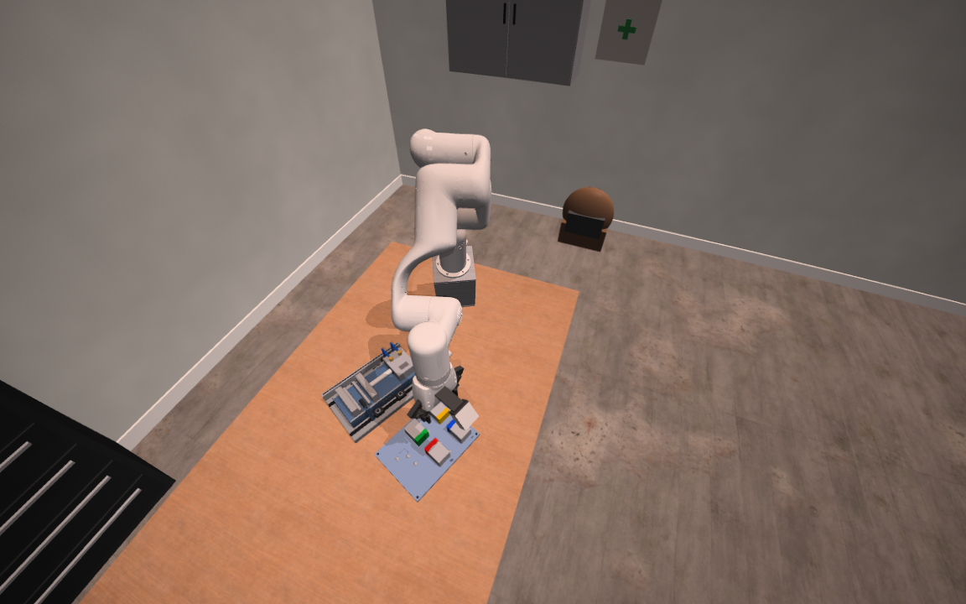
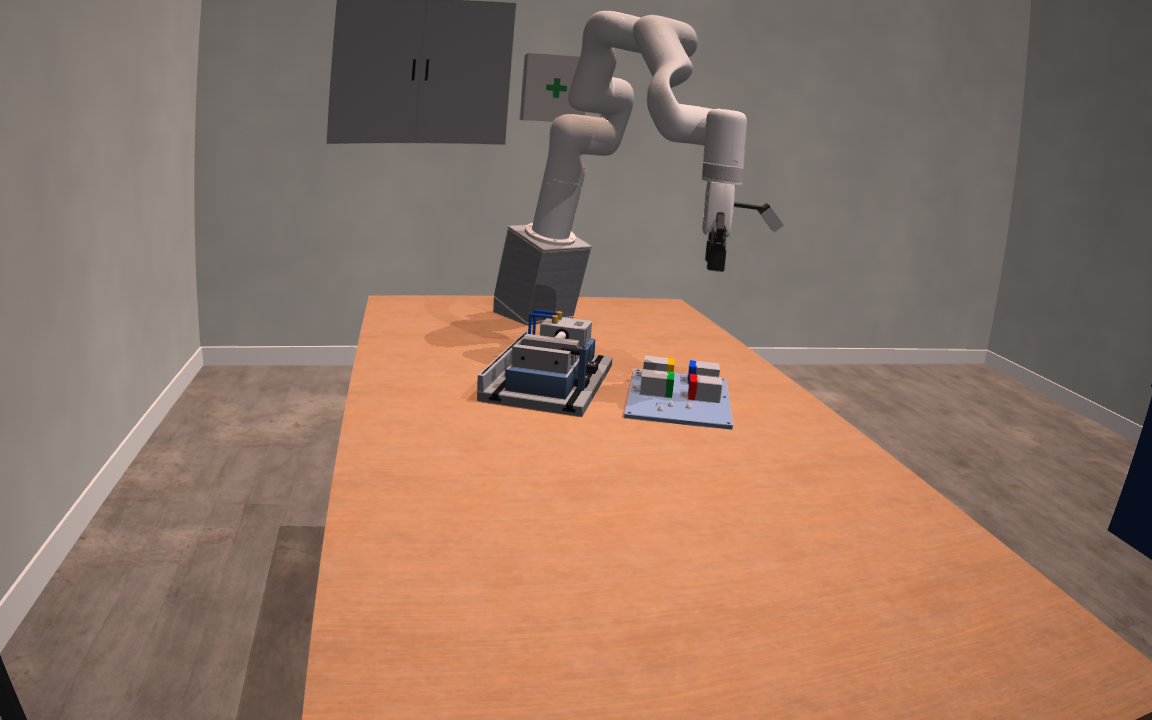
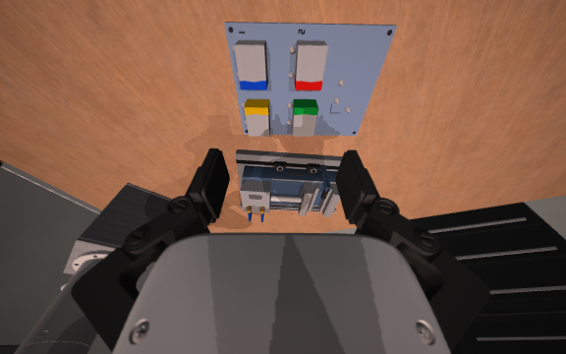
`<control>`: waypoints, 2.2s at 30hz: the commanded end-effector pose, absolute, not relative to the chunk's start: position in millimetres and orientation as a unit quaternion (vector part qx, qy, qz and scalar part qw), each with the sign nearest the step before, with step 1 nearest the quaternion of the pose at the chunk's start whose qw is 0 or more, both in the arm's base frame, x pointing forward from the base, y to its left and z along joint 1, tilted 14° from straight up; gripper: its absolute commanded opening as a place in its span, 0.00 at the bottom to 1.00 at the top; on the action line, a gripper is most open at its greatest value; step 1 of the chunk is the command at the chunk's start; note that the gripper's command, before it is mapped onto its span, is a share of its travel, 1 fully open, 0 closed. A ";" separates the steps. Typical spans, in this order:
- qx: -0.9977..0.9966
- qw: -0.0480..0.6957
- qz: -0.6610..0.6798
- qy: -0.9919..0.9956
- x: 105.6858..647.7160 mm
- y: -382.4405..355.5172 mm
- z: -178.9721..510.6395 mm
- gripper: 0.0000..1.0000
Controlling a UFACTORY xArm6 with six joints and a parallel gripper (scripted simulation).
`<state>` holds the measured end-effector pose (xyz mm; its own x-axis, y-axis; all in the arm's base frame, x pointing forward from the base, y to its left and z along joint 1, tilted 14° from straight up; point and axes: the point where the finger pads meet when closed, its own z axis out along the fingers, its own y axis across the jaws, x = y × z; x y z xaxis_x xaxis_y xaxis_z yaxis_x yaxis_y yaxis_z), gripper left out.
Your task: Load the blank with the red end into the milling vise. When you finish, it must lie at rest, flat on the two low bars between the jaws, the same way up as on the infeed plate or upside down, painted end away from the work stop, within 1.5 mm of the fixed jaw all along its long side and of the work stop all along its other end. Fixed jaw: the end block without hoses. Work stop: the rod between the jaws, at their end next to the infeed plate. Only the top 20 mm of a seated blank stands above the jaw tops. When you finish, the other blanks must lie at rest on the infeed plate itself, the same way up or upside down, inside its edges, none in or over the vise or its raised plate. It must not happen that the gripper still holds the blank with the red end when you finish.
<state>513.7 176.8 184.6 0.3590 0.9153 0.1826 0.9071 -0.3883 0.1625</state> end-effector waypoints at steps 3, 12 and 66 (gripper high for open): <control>0.824 0.017 0.124 0.553 514.7 177.1 186.7 1.00; 0.824 0.017 0.124 0.553 522.0 182.6 158.2 1.00; 0.824 0.017 0.124 0.553 525.5 185.2 145.4 1.00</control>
<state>524.8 185.1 141.9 0.3591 0.9153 0.1825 0.9071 -0.3883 0.1625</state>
